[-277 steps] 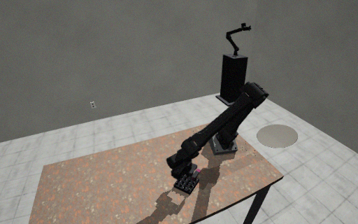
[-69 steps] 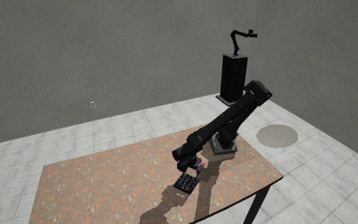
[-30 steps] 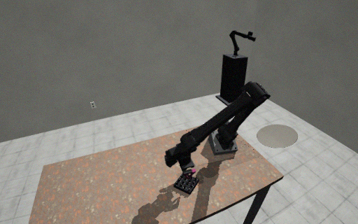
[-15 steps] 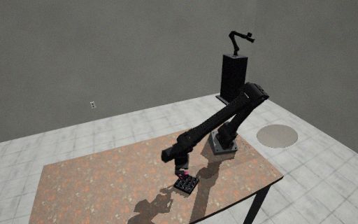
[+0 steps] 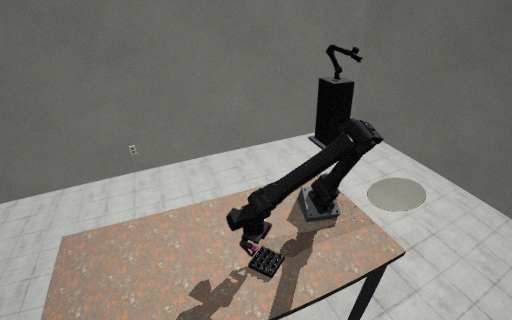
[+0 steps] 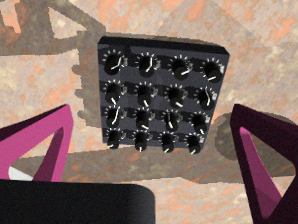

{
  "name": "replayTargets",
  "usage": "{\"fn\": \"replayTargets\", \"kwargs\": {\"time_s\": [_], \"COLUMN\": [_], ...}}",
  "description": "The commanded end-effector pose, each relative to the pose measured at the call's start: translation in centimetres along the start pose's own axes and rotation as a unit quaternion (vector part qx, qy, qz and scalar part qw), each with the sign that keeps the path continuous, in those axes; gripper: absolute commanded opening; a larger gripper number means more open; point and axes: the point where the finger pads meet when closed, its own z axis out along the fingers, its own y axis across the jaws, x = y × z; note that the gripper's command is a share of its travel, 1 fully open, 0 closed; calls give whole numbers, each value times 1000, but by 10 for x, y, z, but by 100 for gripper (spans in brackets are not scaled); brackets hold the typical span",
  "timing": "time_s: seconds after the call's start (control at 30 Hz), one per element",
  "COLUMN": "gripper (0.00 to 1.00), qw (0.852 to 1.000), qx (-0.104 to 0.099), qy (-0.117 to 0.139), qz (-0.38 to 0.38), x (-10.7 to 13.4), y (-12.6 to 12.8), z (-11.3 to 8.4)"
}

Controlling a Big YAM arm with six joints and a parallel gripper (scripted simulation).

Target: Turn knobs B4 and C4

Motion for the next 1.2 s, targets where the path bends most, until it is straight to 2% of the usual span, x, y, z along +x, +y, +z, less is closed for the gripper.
{"fn": "replayTargets", "kwargs": {"time_s": [0.0,0.1,0.13,1.17], "gripper": [100,100,19,19], "qw": [998,998,998,998], "qx": [-13,-13,-12,-11], "qy": [-11,-11,-10,-10], "qz": [61,65,65,64], "x": [-13,-13,-13,-12], "y": [22,22,21,19], "z": [-12,-12,-12,-10]}}
